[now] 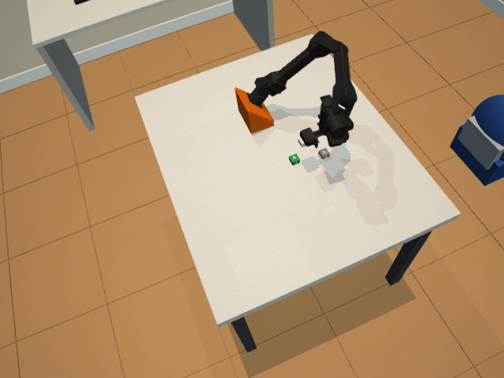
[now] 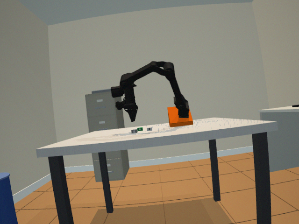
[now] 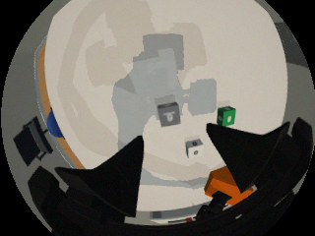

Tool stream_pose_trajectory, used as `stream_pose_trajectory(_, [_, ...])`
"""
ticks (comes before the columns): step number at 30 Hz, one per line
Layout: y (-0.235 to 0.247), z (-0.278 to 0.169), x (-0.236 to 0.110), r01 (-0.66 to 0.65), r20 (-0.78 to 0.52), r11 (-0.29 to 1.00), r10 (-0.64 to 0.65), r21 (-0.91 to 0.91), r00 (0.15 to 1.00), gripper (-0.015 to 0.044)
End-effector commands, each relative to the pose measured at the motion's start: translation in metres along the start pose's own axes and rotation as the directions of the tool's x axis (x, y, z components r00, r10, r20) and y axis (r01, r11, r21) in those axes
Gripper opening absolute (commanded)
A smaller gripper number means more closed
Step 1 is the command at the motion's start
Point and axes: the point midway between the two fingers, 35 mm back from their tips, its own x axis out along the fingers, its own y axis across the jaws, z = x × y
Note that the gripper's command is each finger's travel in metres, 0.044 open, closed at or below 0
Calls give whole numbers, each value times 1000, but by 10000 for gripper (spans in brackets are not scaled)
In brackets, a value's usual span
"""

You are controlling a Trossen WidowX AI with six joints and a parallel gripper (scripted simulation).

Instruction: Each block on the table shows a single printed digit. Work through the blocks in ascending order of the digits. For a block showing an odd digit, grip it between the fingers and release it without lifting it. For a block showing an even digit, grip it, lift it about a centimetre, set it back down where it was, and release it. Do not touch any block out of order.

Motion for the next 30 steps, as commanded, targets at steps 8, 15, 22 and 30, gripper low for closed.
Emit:
stream_pose_trajectory(8, [-1,0,-57,4,22,1000,-4,-5,1000,120])
stream_pose_trajectory(15, [-15,0,-57,8,22,1000,-8,-5,1000,120])
stream_pose_trajectory(22, [-123,-25,-57,10,21,1000,-10,-4,1000,120])
stream_pose_trajectory(30, [-126,-24,-46,11,21,1000,-11,-4,1000,173])
